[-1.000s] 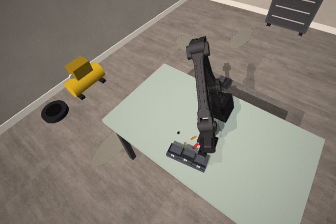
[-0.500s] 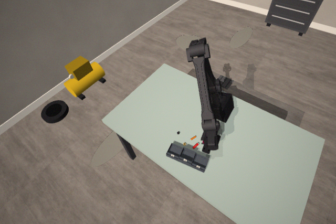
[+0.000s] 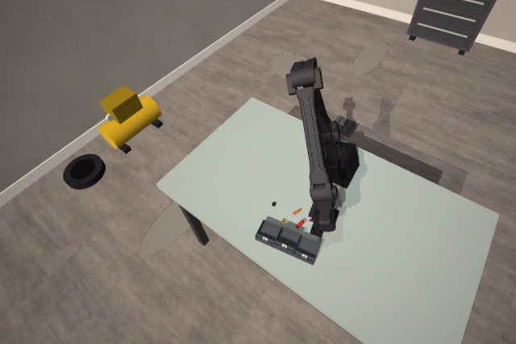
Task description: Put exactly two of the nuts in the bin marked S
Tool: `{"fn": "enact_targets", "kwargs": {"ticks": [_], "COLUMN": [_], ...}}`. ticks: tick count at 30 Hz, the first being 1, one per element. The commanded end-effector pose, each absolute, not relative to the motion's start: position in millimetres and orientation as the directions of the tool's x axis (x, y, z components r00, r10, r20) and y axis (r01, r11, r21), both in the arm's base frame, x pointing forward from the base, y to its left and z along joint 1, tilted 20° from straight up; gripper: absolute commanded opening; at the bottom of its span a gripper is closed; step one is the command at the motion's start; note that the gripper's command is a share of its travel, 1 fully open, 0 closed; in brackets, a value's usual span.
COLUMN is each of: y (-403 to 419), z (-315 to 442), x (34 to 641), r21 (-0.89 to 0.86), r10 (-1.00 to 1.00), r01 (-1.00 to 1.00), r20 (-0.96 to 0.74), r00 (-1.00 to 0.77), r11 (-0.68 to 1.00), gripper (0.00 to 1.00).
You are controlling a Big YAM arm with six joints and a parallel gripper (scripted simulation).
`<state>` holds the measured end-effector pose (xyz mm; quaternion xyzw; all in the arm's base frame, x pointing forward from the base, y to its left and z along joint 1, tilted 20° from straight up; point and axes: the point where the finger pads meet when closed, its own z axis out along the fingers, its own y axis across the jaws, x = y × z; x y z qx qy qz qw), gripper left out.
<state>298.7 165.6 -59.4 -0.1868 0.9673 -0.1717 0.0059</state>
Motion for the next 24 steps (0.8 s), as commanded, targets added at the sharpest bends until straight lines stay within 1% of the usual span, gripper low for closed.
{"fn": "enact_targets", "kwargs": {"ticks": [1,11,24], "y": [187,180,182], "z": [-43,-47,-44], "x": [311,301,305], "r21": [-0.317,-0.323,-0.322], "r10": [-0.373,-0.373,-0.373], "r01": [-0.351,-0.356,-0.354], "r20": [-0.011,0.011,0.004], "r00": [-0.928,-0.928,-0.928], "r11": [0.881,0.877,0.878], "gripper": [0.3,0.3,0.3]}}
